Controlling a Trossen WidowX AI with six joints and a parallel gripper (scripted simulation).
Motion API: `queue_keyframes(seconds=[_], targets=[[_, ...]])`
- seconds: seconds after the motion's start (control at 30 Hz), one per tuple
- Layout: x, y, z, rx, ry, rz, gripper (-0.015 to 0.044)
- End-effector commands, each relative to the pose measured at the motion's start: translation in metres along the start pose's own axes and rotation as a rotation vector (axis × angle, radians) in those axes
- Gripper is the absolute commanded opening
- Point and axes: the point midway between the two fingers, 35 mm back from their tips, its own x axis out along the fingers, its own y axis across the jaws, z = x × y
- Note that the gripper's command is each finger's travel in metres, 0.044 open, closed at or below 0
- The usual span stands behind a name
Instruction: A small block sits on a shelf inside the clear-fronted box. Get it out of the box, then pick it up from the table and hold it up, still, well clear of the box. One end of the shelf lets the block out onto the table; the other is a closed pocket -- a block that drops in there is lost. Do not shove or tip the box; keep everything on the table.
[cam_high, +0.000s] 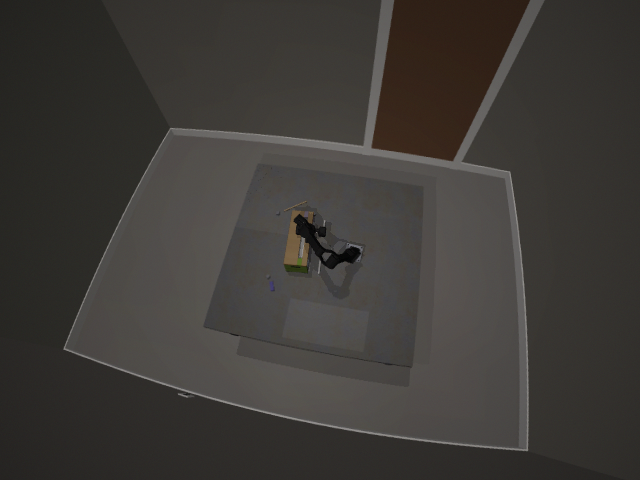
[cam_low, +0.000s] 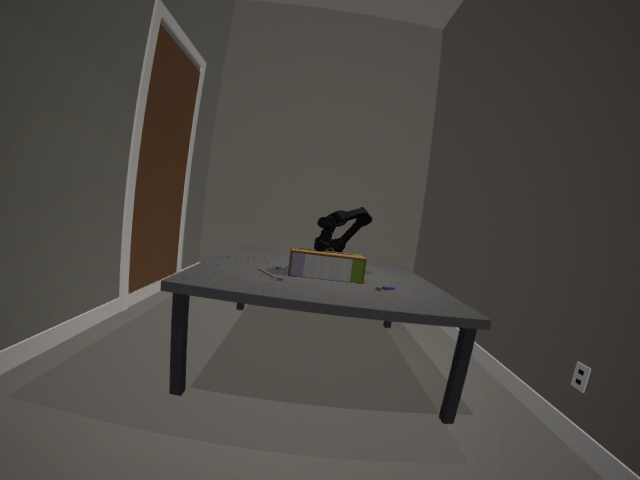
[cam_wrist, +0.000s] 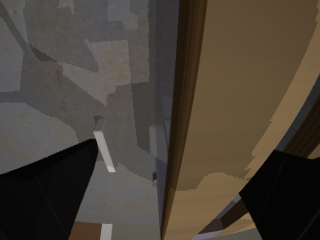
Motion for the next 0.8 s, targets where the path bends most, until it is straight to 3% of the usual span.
queue_keyframes(seconds=[0.0,0.77], targets=[[0.003,-0.001,-0.006,-0.004,0.001,0.002,0.04],[0.012,-0.001,-0.034,-0.005,0.003,0.001,0.04]])
